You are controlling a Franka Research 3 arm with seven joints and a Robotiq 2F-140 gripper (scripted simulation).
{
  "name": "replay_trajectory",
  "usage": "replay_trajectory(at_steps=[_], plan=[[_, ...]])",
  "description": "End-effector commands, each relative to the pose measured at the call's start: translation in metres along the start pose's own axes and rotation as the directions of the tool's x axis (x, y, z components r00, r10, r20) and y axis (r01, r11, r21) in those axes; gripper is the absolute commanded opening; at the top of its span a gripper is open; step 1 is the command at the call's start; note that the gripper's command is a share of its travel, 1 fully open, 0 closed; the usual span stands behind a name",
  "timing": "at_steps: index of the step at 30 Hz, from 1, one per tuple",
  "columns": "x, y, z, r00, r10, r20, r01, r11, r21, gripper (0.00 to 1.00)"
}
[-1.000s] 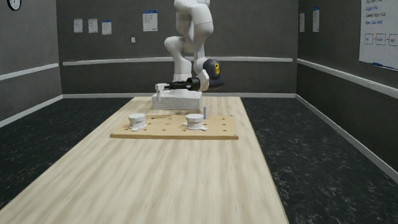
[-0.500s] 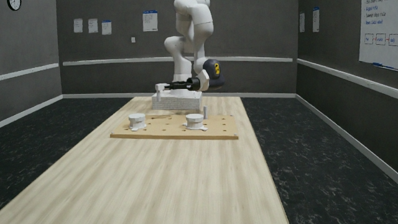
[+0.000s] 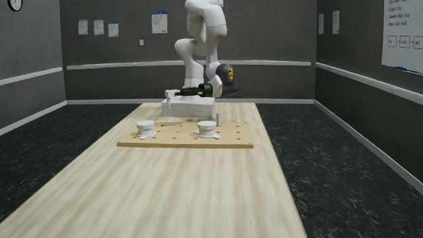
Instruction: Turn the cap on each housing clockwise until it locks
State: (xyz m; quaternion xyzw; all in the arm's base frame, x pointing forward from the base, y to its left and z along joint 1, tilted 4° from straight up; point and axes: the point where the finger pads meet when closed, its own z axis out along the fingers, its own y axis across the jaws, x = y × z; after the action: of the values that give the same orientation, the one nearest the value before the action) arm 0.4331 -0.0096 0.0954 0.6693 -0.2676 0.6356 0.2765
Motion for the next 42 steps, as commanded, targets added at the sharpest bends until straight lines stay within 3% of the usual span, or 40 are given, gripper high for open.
replay_trajectory(at_steps=[1, 42], plan=[[0.001, -0.002, 0.001, 1.0, 0.012, -0.011, -0.012, 1.0, 0.002, 0.1], [-0.036, -0.002, -0.001, 1.0, 0.012, -0.011, -0.012, 1.0, 0.002, 0.1]])
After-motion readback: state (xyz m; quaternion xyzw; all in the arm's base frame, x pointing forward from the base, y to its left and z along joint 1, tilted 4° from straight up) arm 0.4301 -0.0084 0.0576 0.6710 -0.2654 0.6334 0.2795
